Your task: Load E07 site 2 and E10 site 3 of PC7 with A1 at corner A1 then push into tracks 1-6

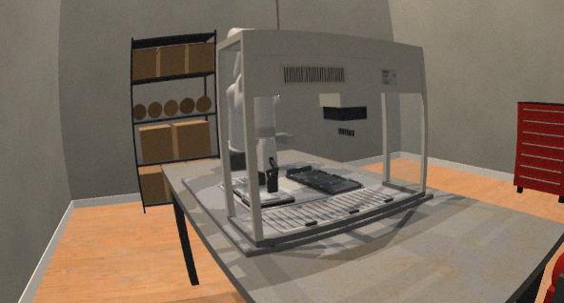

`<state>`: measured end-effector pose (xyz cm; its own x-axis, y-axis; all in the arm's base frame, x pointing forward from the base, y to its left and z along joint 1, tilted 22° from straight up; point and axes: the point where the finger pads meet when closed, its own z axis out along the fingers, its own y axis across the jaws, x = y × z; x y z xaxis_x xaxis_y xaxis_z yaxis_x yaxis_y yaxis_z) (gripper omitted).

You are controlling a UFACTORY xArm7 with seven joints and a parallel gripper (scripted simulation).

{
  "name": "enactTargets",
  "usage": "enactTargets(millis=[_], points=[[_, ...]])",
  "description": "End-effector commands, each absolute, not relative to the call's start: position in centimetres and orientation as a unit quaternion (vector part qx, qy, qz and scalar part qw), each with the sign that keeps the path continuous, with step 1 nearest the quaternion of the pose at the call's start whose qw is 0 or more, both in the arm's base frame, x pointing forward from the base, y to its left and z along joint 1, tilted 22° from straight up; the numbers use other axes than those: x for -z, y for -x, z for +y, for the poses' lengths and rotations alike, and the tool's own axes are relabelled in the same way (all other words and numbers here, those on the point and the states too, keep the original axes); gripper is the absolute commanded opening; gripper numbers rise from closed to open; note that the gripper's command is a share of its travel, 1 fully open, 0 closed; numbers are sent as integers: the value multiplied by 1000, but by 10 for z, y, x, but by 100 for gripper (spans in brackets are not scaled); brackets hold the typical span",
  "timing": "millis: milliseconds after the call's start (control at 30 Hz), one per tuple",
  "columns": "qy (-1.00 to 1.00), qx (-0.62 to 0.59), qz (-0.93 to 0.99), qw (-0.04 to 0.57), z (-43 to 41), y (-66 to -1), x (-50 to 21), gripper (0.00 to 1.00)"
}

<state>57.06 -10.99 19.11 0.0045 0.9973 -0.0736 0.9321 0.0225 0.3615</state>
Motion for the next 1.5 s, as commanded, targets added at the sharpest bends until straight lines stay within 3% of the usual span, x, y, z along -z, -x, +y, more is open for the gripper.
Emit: enactTargets(millis=[0,1467], points=[[-691,-106,697,157,-110,-573,-190,100],[-691,-106,697,157,-112,-580,-172,100]])
